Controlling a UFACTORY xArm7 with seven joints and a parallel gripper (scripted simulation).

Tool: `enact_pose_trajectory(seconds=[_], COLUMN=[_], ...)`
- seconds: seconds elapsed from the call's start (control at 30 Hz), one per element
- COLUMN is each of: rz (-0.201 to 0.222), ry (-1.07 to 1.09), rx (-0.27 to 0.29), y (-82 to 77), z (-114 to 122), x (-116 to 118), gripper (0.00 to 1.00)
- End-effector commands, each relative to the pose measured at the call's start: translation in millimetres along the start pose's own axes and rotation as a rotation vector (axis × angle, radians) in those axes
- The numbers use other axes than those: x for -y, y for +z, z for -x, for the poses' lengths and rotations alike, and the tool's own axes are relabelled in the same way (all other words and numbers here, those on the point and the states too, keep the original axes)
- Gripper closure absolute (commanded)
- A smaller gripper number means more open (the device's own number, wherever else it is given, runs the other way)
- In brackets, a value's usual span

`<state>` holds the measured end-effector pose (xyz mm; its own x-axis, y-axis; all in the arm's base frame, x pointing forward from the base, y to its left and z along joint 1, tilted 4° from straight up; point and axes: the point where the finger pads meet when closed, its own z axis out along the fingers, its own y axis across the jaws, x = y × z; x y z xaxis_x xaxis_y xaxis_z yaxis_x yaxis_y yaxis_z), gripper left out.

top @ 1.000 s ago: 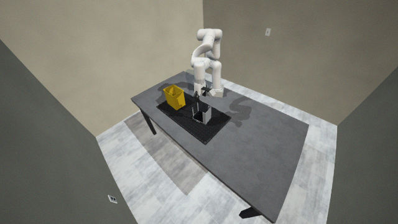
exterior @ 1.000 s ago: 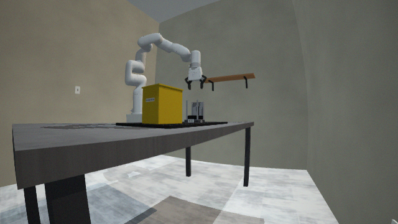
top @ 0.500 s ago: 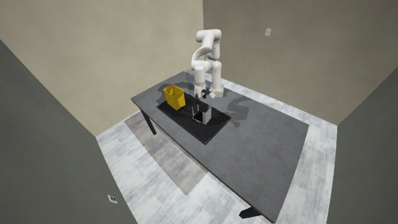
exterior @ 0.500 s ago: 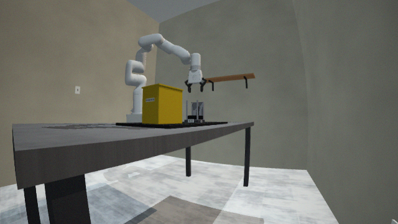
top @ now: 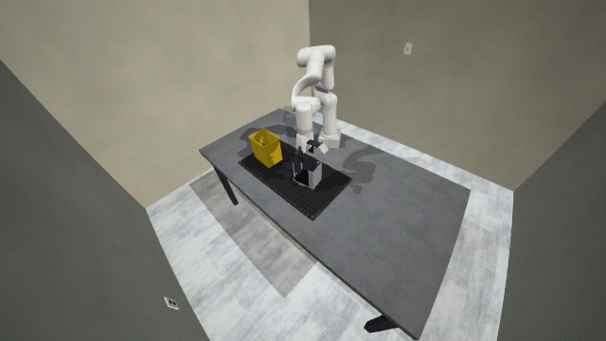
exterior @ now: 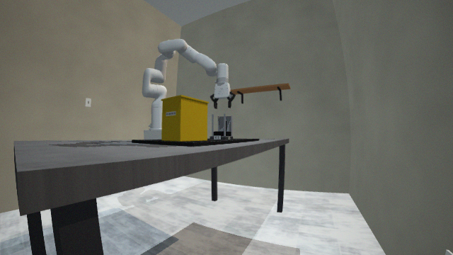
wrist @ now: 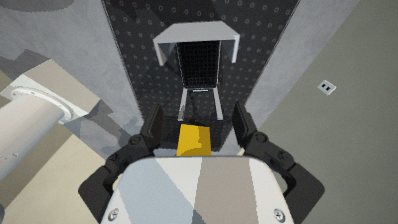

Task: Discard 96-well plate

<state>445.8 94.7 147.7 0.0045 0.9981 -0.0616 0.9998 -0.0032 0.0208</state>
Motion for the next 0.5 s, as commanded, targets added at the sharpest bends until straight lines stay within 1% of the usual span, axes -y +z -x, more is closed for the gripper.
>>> enact_pose_trajectory(seconds=[0.0,0.1,0.47], rz=[0.004,0.004,0.004], ry=[0.0,0.0,0.0], rx=[0.0,0.0,0.0], y=[5.4,7.1,25.5], z=[-0.3,-0.3,-0.3], x=[-1.5,-1.5,-1.5], gripper=[0.0,0.0,0.0])
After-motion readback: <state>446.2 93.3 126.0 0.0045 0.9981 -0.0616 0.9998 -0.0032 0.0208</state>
